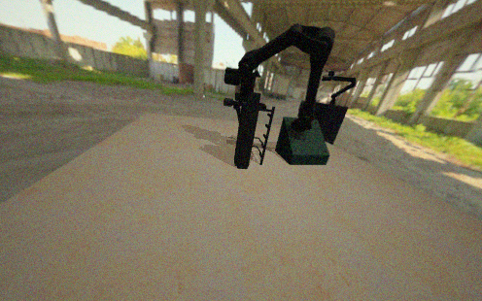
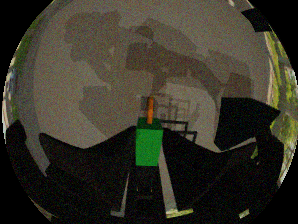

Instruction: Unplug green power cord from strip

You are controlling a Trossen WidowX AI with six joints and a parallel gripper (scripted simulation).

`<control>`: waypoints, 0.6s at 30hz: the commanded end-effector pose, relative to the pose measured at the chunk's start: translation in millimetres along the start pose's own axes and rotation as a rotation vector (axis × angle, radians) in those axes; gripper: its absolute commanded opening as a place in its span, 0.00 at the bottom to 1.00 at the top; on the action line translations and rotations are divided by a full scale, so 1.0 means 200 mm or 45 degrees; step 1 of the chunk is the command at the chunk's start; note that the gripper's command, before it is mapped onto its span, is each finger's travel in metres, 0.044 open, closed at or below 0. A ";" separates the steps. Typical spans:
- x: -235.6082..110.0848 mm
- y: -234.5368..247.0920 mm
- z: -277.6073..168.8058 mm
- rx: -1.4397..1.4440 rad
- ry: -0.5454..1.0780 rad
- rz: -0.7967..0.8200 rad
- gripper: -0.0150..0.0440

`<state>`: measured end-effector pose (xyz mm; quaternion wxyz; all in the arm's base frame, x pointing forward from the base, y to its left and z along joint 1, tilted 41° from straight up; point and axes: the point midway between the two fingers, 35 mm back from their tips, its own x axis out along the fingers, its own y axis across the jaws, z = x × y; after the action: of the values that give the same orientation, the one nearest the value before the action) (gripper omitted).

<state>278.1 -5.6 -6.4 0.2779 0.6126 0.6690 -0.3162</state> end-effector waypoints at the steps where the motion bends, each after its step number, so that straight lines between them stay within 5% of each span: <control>1: 0.00 0.00 0.00 -0.007 0.001 -0.007 0.34; 15: -0.02 0.01 0.06 -0.006 0.000 -0.006 0.97; 18: -0.05 0.01 0.22 -0.006 -0.003 -0.006 1.00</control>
<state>282.6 -23.2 -12.8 0.2856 0.6109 0.6701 -0.3100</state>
